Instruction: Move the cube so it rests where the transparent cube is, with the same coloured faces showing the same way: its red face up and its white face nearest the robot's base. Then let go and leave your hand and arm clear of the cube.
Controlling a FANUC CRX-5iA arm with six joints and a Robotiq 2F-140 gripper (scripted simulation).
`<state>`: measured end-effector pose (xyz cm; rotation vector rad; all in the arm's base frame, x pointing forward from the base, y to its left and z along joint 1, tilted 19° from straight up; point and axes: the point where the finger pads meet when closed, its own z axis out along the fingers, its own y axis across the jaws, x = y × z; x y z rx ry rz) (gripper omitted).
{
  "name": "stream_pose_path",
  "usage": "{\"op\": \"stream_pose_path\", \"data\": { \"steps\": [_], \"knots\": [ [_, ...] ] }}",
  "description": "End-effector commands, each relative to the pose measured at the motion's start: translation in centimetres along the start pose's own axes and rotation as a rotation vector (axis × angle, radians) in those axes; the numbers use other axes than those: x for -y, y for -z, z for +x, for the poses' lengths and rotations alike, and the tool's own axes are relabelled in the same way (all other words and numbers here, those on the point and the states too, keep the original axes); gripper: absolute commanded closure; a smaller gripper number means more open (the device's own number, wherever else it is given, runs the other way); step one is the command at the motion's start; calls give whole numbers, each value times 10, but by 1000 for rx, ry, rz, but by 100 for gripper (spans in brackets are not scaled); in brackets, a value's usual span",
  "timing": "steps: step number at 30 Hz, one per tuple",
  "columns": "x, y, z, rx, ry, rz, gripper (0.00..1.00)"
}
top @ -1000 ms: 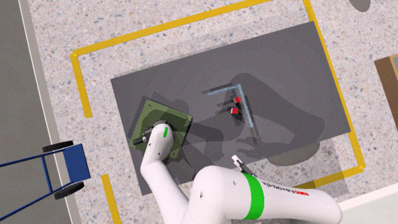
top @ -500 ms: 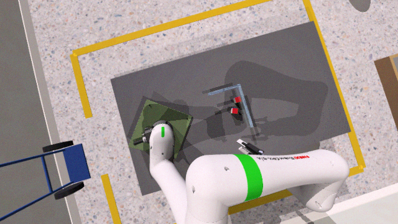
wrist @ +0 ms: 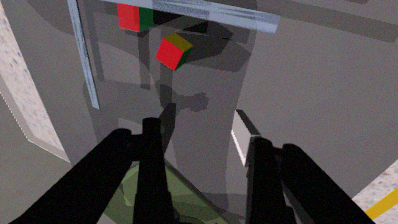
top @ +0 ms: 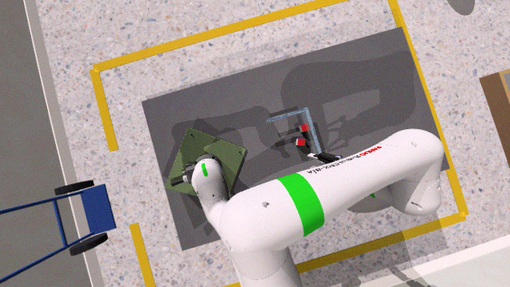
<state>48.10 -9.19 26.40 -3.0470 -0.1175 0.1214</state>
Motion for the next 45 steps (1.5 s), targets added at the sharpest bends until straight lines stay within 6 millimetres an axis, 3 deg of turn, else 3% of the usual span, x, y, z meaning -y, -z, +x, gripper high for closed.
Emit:
{"op": "stream_pose_path", "data": {
  "steps": [1, 16, 32, 38, 45],
  "knots": [
    [22, 1, 8, -16, -21, -27, 59],
    [85, 2, 25, -74, -73, -86, 59],
    [91, -2, 29, -87, -96, -100, 59],
    [93, -13, 37, -110, -148, -127, 59],
    [103, -45, 64, -198, -290, -196, 59]
  ]
}}
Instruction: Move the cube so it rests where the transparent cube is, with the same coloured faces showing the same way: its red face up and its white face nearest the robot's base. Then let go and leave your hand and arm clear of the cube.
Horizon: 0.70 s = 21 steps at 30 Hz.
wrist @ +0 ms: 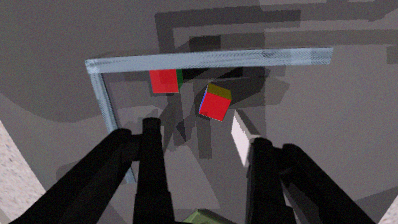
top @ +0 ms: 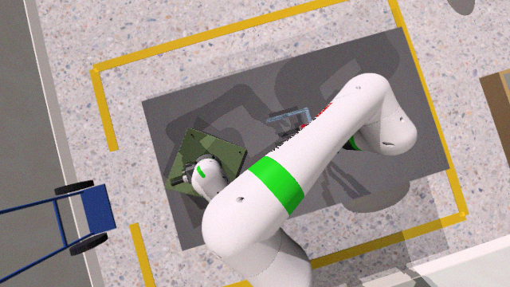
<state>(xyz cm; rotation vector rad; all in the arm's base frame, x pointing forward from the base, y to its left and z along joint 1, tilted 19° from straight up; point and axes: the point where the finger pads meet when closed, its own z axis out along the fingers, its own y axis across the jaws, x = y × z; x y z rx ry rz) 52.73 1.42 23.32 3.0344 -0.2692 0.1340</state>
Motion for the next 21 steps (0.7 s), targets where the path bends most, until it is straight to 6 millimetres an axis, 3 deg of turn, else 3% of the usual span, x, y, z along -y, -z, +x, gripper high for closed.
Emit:
{"op": "stream_pose_path", "data": {
  "steps": [1, 8, 21],
  "knots": [
    [11, -14, 7, -41, -59, -25, 59],
    [43, -44, 20, -149, -177, -54, 59],
    [63, -58, 24, -205, -227, -50, 59]
  ]
}}
